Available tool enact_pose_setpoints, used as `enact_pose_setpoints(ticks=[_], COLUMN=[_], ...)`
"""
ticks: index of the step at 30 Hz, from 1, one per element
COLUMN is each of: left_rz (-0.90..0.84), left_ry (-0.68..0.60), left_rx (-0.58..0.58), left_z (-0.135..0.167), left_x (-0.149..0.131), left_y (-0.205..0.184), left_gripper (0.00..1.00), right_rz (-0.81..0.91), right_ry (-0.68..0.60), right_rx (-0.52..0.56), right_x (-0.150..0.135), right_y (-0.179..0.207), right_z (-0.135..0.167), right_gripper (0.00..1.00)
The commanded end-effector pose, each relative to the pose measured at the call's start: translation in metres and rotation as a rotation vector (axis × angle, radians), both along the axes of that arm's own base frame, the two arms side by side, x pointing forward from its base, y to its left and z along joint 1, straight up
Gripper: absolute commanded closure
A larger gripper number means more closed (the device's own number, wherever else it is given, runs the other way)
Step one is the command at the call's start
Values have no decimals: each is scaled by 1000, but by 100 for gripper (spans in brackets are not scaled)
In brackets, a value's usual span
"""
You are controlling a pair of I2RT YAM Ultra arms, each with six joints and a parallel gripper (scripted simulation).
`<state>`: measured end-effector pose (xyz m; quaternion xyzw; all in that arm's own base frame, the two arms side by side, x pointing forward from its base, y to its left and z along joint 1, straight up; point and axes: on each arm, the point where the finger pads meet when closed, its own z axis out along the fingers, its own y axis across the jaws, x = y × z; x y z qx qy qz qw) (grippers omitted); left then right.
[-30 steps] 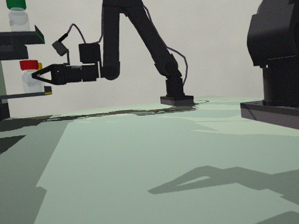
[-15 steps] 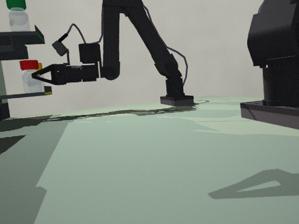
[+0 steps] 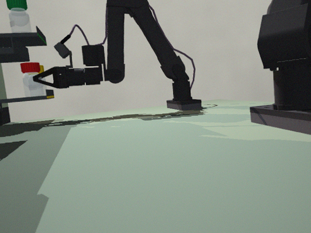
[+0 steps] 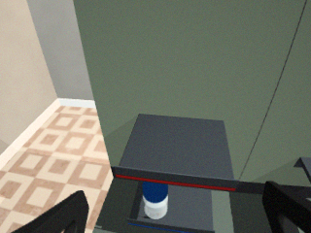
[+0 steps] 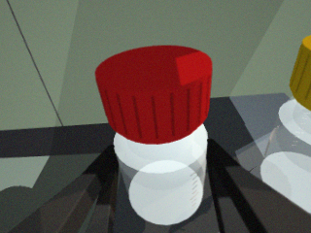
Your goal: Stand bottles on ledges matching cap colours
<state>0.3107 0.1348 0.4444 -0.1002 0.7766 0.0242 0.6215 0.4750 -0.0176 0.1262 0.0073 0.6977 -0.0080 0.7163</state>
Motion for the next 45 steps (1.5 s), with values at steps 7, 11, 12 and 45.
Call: enact_pose_setpoints(ticks=[7,11,12,45], left_rz=[0,0,0,-2], left_ry=[38,38,38,48], left_rx=[-16,-16,-16,-22], left_z=[-6,-6,-6,-10], left_x=[-1,-1,-1,1], left_y=[2,2,2,1], left_gripper=[0,0,0,0], right_rz=[-2,-2,-2,-5], right_ry=[-18,-18,-18,-41], right_rx=[0,0,0,1], right_x=[-2,-2,-2,-4], right_y=[-1,-1,-1,-3], right_z=[8,8,8,77], right_gripper=[51,51,51,51])
